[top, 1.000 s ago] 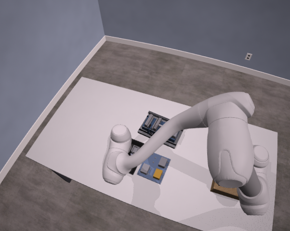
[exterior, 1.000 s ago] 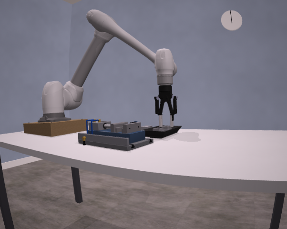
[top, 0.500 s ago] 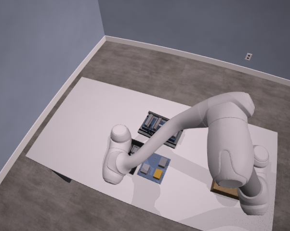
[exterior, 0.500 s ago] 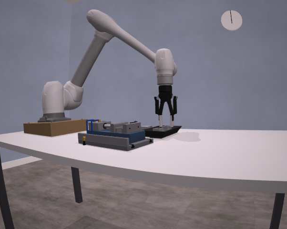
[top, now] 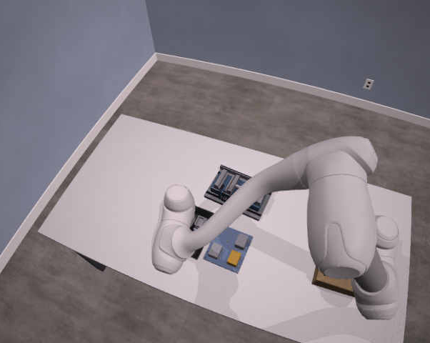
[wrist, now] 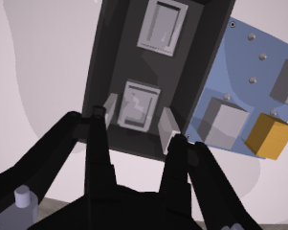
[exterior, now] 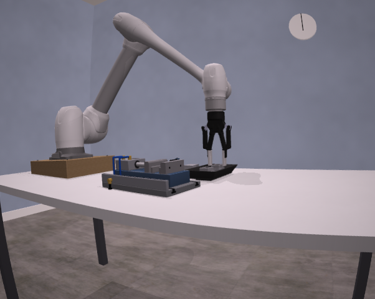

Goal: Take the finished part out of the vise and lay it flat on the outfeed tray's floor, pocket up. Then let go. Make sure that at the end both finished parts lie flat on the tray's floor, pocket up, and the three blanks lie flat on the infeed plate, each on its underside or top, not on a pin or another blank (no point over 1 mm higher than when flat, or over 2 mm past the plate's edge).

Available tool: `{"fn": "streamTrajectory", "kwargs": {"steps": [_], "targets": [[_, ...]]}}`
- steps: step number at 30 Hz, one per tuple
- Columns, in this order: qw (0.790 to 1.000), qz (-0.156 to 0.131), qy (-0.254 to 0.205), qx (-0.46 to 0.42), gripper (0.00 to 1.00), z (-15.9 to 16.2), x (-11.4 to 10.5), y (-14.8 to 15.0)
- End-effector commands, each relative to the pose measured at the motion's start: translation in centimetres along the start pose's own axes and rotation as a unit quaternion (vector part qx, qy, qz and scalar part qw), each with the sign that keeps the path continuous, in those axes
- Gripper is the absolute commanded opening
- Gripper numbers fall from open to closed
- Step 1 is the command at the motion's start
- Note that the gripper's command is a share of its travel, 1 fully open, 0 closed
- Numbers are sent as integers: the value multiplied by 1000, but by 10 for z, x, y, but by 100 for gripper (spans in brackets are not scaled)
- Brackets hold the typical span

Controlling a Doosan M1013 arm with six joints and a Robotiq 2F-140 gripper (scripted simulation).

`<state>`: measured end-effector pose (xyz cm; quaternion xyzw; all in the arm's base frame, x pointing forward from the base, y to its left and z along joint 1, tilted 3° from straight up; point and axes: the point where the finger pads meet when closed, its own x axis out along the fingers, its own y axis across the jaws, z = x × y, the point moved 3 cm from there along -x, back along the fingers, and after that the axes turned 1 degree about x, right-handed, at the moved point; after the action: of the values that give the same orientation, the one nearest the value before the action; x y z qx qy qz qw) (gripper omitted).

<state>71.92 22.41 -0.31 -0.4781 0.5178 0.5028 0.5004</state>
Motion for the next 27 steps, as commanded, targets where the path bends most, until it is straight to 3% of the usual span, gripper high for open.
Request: {"fn": "streamTrajectory", "kwargs": {"steps": [1, 7, 19, 21, 27], "targets": [[1000, 2, -1, -1, 40, 2, -7, 3], [1000, 2, -1, -1, 40, 2, -22, 3], [1000, 2, -1, -1, 40, 2, -92, 3], [1000, 2, -1, -1, 40, 2, -92, 3], [1000, 2, -1, -1, 40, 2, -123, 2]]}}
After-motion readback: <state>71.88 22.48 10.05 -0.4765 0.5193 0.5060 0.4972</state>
